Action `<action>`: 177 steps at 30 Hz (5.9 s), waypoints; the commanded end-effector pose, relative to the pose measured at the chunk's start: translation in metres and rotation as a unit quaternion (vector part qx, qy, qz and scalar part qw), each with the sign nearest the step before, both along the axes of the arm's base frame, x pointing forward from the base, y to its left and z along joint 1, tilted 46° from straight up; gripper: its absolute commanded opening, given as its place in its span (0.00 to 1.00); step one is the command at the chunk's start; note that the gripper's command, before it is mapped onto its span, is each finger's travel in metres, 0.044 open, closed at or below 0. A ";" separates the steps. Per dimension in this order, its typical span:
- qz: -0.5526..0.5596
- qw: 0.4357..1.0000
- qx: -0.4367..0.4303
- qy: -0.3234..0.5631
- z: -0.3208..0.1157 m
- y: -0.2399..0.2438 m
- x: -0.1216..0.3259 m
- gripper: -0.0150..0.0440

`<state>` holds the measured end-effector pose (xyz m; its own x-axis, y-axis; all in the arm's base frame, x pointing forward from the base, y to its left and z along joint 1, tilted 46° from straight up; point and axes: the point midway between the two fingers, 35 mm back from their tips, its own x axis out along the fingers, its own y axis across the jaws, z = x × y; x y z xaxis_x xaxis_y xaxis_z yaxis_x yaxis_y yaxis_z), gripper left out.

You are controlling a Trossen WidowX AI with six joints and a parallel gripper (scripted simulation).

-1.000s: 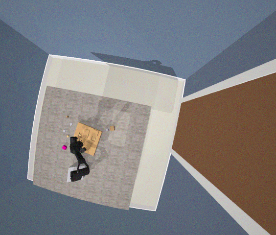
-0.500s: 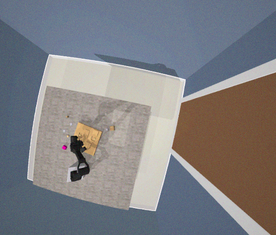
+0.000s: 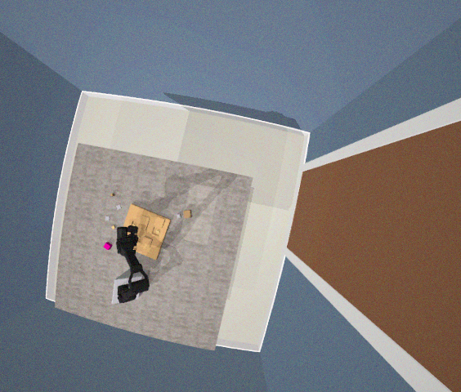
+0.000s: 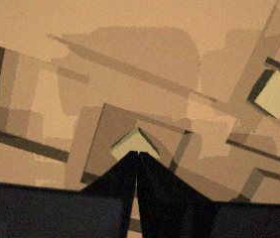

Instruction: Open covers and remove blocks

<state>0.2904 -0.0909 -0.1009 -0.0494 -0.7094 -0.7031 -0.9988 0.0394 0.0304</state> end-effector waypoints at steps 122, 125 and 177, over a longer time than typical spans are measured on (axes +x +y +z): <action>-0.254 0.933 -0.017 -0.256 -0.006 -0.007 0.000 0.49; -0.254 0.933 -0.017 -0.256 -0.006 -0.007 0.000 0.45; -0.253 0.933 -0.016 -0.254 0.037 0.038 0.003 0.39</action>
<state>0.2920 -0.0577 -0.0687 -0.0511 -0.7111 -0.7012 -0.7410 0.4977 -0.4508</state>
